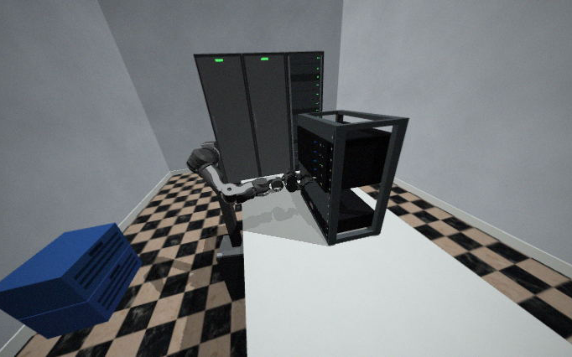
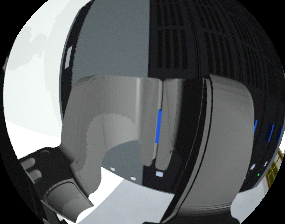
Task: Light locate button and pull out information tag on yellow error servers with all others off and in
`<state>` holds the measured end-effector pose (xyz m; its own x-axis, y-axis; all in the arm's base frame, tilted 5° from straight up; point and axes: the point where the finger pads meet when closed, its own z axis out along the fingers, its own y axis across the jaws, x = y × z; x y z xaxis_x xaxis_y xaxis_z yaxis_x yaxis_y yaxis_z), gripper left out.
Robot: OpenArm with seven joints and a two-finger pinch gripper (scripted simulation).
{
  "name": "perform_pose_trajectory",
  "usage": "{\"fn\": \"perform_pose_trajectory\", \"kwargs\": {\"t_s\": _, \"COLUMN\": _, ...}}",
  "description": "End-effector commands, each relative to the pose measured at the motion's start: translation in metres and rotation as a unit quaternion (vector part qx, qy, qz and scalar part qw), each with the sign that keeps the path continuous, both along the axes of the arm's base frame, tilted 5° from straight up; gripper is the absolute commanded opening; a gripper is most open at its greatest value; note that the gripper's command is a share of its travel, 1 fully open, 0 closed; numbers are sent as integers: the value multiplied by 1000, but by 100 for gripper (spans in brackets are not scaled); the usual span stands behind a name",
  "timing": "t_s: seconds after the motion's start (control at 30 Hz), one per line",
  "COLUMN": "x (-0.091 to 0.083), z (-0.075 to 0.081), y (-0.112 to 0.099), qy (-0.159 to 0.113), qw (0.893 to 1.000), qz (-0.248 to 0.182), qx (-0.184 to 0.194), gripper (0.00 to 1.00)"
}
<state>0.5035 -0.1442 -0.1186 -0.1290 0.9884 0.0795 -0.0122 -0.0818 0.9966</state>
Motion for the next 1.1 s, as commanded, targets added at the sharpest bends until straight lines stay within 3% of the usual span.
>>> {"fn": "perform_pose_trajectory", "kwargs": {"t_s": 0.0, "x": -1, "z": 1, "y": 2, "qy": -2, "qw": 1000, "qz": 2, "qx": 1, "gripper": 0}}
{"fn": "perform_pose_trajectory", "kwargs": {"t_s": 1.07, "x": -24, "z": 1, "y": -1, "qy": -1, "qw": 1000, "qz": 2, "qx": 1, "gripper": 0}}
